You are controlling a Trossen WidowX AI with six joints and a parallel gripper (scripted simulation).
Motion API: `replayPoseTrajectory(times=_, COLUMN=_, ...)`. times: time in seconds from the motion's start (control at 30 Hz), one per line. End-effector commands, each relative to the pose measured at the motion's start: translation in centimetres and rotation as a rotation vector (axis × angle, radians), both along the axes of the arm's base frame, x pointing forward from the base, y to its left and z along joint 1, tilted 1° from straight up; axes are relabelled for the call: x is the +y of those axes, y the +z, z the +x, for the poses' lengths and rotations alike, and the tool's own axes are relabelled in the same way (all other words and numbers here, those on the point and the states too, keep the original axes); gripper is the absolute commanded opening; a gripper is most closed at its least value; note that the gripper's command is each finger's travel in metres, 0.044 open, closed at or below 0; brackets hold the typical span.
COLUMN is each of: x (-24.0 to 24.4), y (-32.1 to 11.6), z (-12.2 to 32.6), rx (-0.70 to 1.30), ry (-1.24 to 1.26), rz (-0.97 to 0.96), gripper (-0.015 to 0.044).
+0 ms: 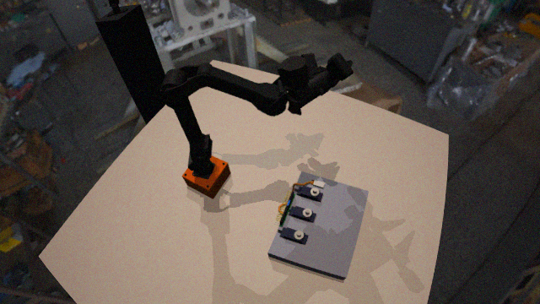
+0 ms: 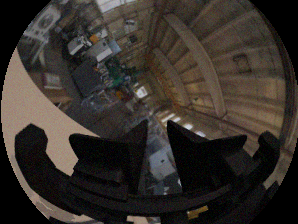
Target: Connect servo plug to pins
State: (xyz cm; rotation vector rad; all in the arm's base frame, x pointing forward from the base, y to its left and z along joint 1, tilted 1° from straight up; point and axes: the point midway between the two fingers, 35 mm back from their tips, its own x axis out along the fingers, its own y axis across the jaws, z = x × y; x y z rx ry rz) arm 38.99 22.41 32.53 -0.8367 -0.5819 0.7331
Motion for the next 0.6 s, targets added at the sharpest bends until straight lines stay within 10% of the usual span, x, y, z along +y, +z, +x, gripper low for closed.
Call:
replayPoseTrajectory(times=0.0, x=-2.6, y=0.4, z=0.0, rx=0.09, ry=-0.079, rz=0.066, gripper=0.0115)
replayPoseTrajectory(times=0.57, x=-11.7, y=1.6, z=-1.9, rx=0.348, ry=-0.362, rz=0.366, gripper=0.0115)
